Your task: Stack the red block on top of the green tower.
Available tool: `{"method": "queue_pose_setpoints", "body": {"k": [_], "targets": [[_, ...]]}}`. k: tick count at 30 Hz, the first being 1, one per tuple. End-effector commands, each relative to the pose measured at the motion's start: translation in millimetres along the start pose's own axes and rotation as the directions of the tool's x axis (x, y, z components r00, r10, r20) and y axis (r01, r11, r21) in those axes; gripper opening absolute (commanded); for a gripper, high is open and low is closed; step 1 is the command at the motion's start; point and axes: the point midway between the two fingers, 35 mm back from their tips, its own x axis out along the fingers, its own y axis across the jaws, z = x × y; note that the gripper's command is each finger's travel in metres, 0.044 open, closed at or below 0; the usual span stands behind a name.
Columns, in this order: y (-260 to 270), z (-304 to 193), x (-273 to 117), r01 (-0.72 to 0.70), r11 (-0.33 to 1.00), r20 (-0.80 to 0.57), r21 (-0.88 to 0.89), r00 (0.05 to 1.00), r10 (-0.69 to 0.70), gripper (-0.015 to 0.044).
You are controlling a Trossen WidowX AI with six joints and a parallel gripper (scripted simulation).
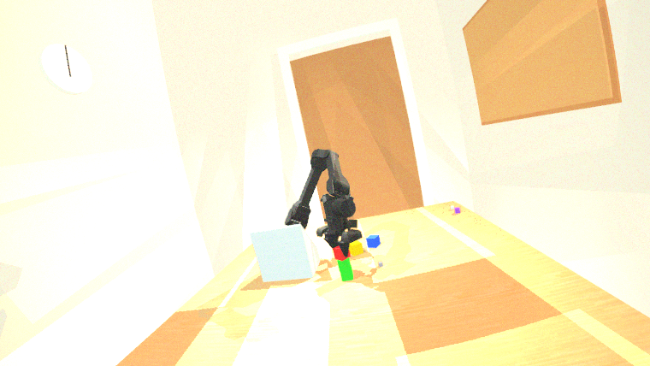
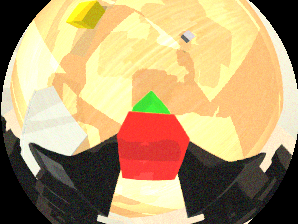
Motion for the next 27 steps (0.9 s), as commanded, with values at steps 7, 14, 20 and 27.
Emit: {"method": "queue_pose_setpoints", "body": {"k": [7, 14, 20, 27], "targets": [[0.3, 0.2, 1.7, 0.0, 1.0, 0.004, 0.005, 1.0, 0.0, 0.0], [0.3, 0.2, 2.0, 0.0, 1.0, 0.004, 0.005, 1.0, 0.0, 0.0], [-0.2, 0.2, -3.0, 0.0, 1.0, 0.003, 0.005, 1.0, 0.0, 0.0], [0.2, -0.2, 1.1, 0.0, 1.0, 0.001, 0.002, 1.0, 0.0, 0.0184]]}}
